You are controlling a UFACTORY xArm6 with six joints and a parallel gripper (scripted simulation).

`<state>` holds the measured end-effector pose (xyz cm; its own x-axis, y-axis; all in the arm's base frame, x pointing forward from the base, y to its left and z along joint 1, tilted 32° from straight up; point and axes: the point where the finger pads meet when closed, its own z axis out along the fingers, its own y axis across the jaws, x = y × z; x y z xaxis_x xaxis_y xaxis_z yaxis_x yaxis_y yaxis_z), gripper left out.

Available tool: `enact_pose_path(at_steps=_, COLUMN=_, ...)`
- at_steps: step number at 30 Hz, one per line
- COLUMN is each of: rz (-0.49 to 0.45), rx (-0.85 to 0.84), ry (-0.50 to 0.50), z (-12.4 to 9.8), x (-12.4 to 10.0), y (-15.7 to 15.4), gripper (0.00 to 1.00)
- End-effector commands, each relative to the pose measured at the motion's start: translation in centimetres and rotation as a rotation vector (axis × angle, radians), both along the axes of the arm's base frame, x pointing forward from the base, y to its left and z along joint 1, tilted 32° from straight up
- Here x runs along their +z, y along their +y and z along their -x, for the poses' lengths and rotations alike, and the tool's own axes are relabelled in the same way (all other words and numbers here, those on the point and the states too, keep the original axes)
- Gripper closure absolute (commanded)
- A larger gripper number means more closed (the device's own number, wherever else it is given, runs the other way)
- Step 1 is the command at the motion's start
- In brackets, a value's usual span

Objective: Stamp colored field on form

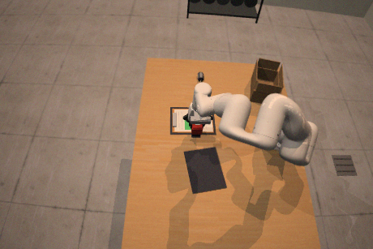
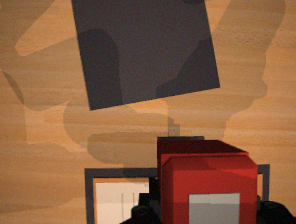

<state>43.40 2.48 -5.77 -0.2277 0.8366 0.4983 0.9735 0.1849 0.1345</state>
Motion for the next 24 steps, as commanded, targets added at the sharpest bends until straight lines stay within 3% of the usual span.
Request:
enact_pose_path(at_steps=1, rz=-0.014, rx=0.01, ry=0.008, z=-3.3, x=-3.7, y=-4.9, gripper=0.66)
enact_pose_path(at_steps=17, rz=-0.014, rx=0.01, ry=0.009, z=-7.6, x=-8.6, y=-10.9, gripper=0.66)
enact_pose_path(at_steps=24, rz=-0.014, rx=0.01, ry=0.009, z=-8.2, x=-9.3, y=-11.7, gripper=0.66)
